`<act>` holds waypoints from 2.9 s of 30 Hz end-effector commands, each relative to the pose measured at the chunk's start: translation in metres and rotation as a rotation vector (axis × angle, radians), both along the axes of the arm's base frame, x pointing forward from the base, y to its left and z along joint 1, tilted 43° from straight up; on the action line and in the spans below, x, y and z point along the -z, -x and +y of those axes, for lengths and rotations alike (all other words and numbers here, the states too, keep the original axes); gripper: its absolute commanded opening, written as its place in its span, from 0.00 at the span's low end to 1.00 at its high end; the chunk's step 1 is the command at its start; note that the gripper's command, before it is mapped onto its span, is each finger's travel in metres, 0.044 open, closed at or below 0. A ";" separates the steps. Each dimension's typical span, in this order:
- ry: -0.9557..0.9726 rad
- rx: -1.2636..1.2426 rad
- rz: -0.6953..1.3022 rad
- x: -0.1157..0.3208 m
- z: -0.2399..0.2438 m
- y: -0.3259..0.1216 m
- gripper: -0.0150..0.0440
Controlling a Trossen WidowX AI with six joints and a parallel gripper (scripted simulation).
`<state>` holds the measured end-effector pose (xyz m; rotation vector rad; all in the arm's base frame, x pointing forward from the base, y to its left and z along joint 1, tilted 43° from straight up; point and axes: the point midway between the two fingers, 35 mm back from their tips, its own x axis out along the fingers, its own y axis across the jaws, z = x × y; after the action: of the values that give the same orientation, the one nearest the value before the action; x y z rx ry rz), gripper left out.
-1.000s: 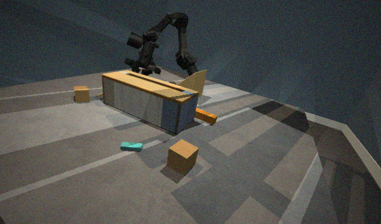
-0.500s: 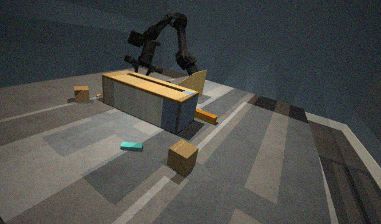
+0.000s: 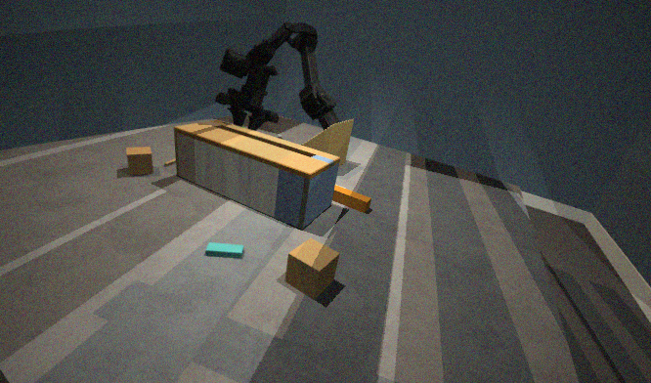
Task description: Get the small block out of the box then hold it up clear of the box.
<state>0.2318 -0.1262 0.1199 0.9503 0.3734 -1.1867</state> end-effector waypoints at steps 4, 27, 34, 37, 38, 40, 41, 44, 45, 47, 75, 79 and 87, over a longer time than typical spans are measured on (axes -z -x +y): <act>0.120 -0.204 0.196 0.000 0.007 0.000 0.25; 0.486 -0.846 0.823 -0.001 0.028 0.002 0.25; 0.597 -1.040 1.017 -0.002 0.034 0.003 0.25; 0.644 -1.123 1.101 -0.003 0.036 0.003 0.25; 0.660 -1.151 1.129 -0.003 0.037 0.003 0.25; 0.691 -1.205 1.186 -0.003 0.039 0.004 0.25; 0.707 -1.233 1.214 -0.003 0.040 0.004 0.25; 0.754 -1.315 1.300 -0.004 0.042 0.004 0.25; 0.769 -1.342 1.328 -0.004 0.043 0.004 0.25; 0.801 -1.396 1.386 -0.005 0.045 0.004 0.25; 1.206 -2.113 2.246 -0.015 0.068 0.007 0.25; 1.255 -2.206 2.382 -0.017 0.071 0.008 0.25; 1.338 -2.379 2.670 -0.021 0.077 0.008 0.25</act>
<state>0.2231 -0.0517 0.1380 2.8800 -1.7867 -0.8107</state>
